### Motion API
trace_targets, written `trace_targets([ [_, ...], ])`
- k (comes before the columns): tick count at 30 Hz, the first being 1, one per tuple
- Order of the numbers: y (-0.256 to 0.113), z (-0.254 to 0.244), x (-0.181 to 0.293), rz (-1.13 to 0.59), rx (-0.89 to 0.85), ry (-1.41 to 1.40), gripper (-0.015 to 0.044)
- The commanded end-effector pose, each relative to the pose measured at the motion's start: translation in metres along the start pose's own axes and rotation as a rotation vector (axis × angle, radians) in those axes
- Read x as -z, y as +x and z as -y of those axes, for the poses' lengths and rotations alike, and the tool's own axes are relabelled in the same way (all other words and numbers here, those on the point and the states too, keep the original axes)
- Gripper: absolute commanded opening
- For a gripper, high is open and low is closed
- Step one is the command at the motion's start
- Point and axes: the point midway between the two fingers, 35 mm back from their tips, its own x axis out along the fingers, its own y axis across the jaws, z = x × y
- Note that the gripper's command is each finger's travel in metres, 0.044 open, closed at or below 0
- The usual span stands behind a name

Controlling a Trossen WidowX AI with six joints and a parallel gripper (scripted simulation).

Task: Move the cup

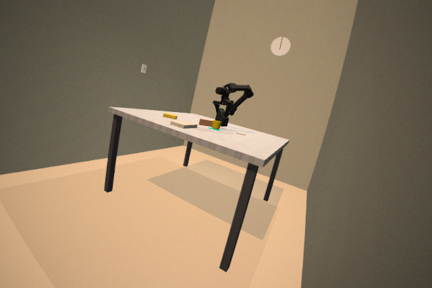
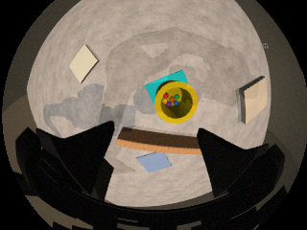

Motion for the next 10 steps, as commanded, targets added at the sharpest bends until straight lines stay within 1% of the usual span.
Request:
trace_targets([
  [1,-0.0152,-0.0001,0.0,-0.001,0.008,-0.009,0.044],
  [10,-0.0117,-0.0003,0.0013,0.003,0.005,0.0,0.044],
])
